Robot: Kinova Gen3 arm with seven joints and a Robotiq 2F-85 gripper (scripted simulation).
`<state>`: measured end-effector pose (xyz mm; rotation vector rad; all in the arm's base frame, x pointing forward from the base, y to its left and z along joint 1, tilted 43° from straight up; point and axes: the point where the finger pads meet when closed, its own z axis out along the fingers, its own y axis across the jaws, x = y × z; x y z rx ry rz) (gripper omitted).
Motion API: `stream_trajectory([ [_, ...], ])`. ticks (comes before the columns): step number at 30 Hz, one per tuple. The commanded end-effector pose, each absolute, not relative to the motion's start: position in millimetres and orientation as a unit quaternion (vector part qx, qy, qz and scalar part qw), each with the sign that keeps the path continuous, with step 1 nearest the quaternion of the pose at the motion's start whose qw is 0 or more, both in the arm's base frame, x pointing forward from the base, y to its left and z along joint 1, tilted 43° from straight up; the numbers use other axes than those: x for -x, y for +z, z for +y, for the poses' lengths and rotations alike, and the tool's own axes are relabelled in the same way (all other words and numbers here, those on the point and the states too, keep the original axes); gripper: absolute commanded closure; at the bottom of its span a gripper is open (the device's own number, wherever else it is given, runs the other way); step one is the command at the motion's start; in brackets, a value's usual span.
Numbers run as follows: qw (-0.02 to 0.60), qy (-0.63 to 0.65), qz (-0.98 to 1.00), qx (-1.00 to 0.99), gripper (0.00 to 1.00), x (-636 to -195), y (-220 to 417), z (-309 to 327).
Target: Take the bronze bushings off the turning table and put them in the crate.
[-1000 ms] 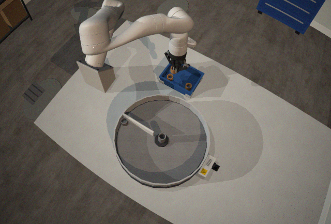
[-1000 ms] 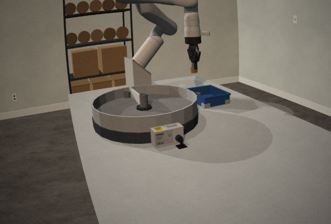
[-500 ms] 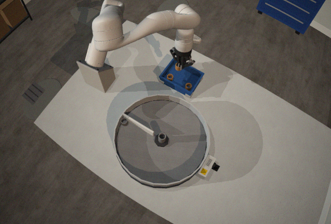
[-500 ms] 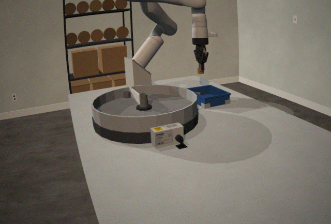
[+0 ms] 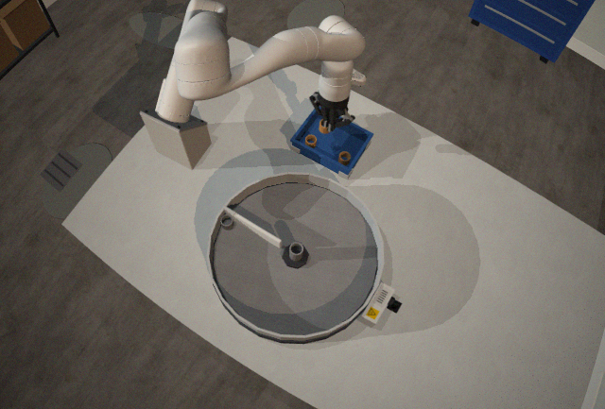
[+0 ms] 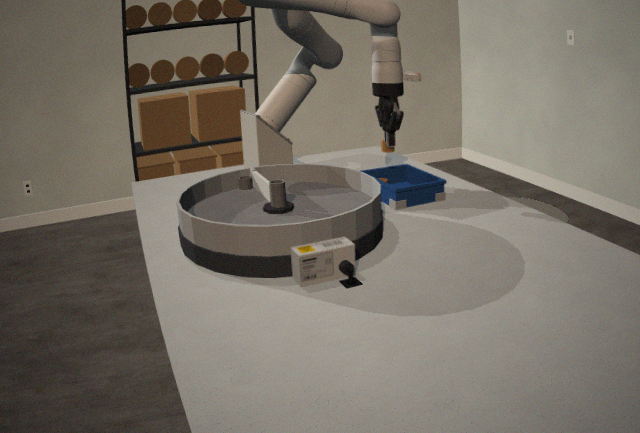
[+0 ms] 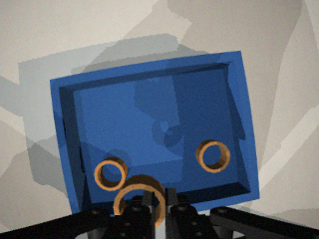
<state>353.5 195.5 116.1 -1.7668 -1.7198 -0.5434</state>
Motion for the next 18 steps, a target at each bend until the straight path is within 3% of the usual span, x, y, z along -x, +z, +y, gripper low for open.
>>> stream_trajectory([
  [1,0.303,-0.205,-0.649,0.667,1.00,-353.2,112.6,198.9],
  [18,0.303,-0.205,-0.650,0.666,1.00,-349.6,93.4,217.4],
])
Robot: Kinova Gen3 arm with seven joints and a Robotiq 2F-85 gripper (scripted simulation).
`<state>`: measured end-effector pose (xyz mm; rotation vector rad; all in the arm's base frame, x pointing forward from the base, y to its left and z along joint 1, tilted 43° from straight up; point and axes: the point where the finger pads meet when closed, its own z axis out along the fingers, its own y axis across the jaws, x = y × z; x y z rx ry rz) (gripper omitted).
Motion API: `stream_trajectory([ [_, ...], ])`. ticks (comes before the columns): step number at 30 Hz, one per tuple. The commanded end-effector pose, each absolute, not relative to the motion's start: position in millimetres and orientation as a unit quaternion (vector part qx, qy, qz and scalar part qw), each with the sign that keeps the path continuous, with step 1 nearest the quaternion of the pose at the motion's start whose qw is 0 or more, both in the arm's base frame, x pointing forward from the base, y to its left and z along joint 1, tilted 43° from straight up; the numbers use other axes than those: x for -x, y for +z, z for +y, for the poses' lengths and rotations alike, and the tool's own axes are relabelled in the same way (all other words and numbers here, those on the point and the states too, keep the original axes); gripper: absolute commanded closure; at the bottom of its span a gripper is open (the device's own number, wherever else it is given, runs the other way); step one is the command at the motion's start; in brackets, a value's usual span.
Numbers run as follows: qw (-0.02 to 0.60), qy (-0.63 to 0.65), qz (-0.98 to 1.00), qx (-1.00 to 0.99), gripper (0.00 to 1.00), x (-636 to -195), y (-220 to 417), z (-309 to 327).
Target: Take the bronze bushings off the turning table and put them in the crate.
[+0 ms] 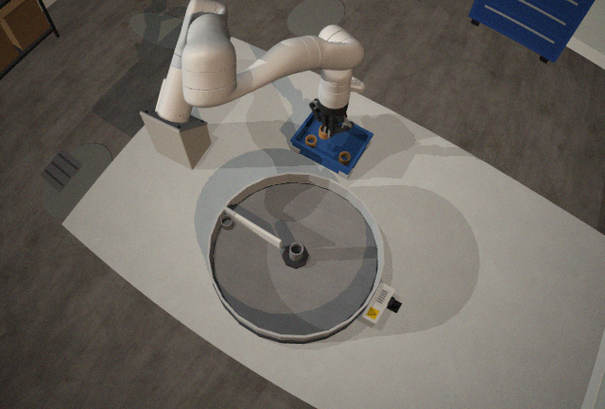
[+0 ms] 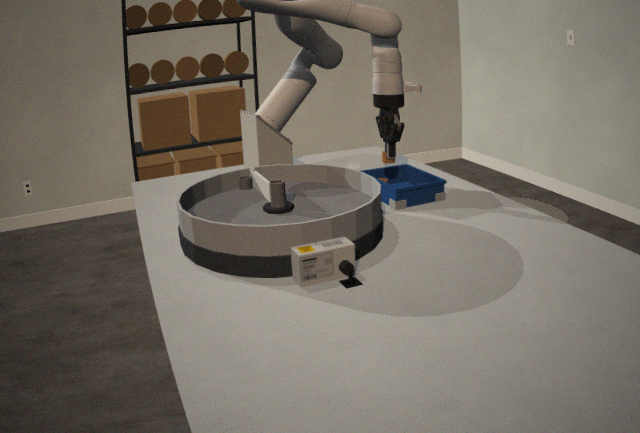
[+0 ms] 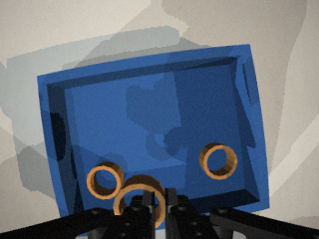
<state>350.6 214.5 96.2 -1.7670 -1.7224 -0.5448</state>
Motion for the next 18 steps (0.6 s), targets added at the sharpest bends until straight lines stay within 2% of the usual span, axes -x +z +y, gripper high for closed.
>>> stream_trajectory([
  [1,0.303,-0.205,-0.650,0.666,1.00,-348.9,89.6,221.1],
  [18,0.303,-0.205,-0.651,0.665,1.00,-346.4,75.6,234.5],
])
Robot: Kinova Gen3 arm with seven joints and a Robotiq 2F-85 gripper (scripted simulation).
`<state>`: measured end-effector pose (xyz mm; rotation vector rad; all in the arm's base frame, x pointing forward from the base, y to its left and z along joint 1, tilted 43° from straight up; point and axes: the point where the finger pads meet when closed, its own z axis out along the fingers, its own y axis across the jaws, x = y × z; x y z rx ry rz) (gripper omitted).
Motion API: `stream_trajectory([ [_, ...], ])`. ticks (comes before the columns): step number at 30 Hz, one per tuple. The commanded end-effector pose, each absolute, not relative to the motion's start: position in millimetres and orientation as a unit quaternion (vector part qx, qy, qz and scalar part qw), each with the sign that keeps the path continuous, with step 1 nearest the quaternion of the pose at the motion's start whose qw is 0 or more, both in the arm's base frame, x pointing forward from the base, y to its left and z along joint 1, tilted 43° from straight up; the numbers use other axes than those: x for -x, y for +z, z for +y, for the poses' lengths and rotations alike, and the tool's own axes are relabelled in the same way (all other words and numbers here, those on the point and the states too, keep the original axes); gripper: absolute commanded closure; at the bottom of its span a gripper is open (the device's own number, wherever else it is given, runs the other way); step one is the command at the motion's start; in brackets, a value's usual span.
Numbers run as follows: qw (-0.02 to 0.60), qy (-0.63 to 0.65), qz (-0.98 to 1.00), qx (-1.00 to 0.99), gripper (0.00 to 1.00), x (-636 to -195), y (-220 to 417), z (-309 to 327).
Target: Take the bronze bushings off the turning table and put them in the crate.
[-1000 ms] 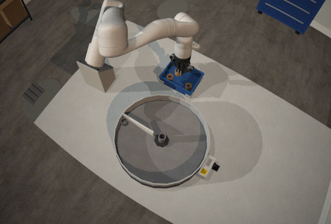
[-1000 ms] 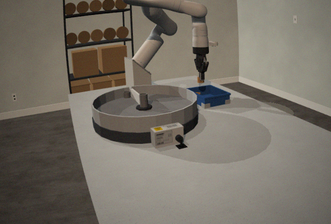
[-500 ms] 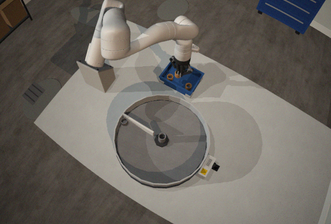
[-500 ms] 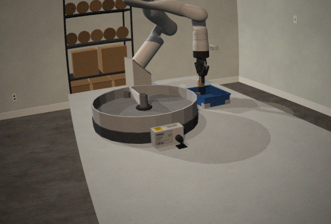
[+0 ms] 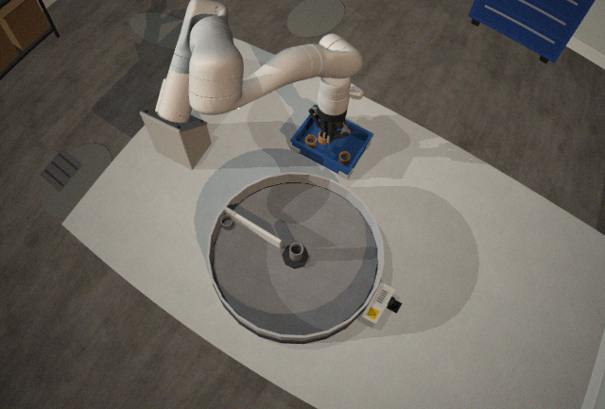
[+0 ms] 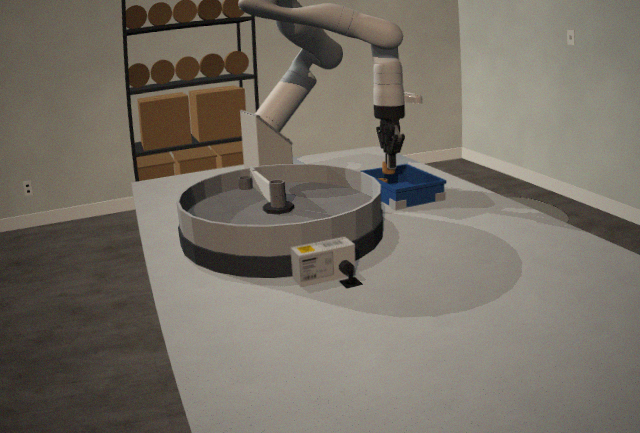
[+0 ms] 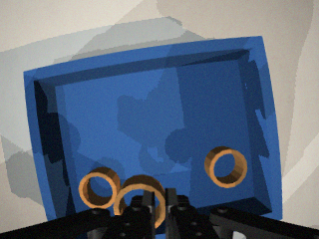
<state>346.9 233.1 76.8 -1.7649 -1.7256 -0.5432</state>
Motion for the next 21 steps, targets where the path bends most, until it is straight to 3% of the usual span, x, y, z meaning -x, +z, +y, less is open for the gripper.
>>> stream_trajectory([
  [1,0.303,-0.205,-0.651,0.665,1.00,-346.2,74.3,235.6],
  [21,0.303,-0.205,-0.651,0.665,1.00,-344.7,65.6,243.6],
])
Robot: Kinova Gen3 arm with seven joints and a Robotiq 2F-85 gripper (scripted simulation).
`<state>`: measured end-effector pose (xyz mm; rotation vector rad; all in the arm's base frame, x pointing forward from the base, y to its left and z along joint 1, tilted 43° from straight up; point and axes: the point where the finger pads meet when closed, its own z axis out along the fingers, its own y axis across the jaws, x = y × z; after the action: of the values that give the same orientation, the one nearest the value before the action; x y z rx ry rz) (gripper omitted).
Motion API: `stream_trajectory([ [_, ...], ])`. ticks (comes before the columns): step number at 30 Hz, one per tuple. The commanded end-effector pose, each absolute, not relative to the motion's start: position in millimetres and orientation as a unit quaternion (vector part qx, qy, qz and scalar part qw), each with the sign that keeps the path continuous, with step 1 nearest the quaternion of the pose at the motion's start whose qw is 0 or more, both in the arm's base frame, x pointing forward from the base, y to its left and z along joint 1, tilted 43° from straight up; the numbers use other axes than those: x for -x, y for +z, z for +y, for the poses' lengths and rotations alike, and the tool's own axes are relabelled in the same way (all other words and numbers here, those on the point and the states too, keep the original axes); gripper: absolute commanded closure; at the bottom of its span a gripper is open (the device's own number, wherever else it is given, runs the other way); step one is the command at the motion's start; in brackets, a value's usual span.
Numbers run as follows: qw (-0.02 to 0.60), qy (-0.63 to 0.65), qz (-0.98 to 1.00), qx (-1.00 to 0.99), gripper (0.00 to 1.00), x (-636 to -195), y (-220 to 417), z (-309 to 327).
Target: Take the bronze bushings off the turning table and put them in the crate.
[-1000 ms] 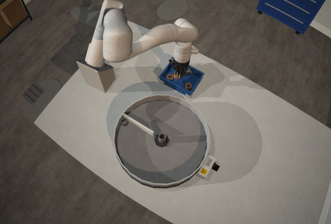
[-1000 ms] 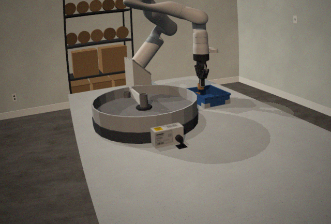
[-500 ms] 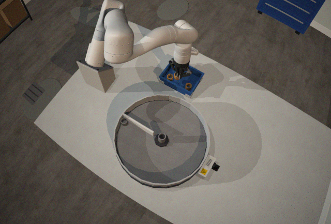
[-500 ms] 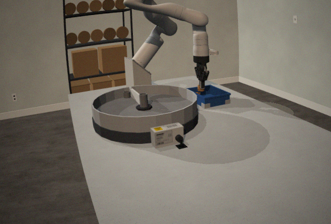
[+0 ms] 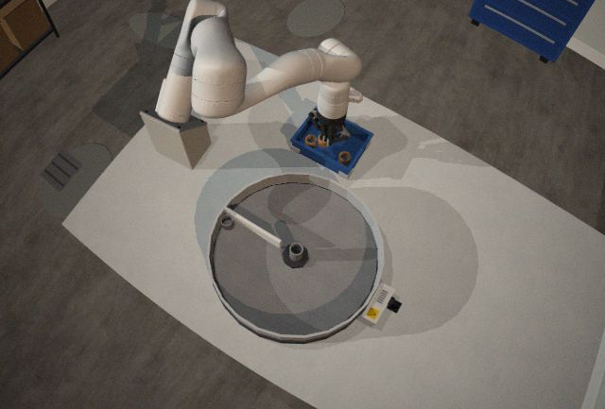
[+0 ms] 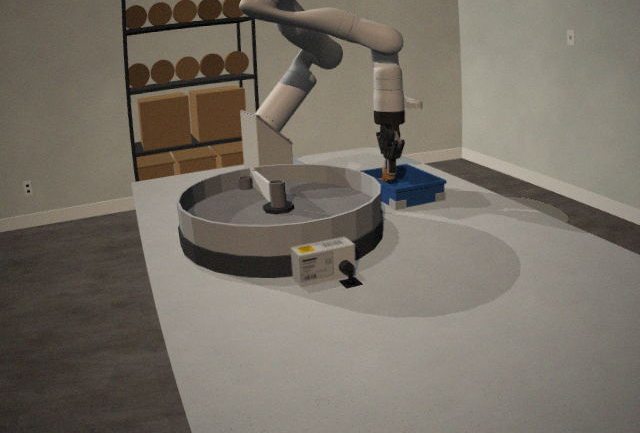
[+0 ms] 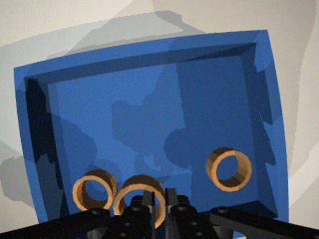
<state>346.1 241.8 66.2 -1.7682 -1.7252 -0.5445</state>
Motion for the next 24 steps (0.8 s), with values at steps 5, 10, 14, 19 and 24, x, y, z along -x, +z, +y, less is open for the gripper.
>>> stream_trajectory([
  [5,0.303,-0.205,-0.651,0.665,1.00,-344.7,65.6,243.6],
  [10,0.303,-0.205,-0.651,0.665,1.00,-344.7,65.6,243.6],
  [14,0.303,-0.205,-0.651,0.665,1.00,-344.1,61.9,247.0],
  [19,0.303,-0.205,-0.651,0.665,1.00,-343.6,59.4,249.3],
  [24,0.303,-0.205,-0.651,0.665,1.00,-343.6,59.4,249.3],
])
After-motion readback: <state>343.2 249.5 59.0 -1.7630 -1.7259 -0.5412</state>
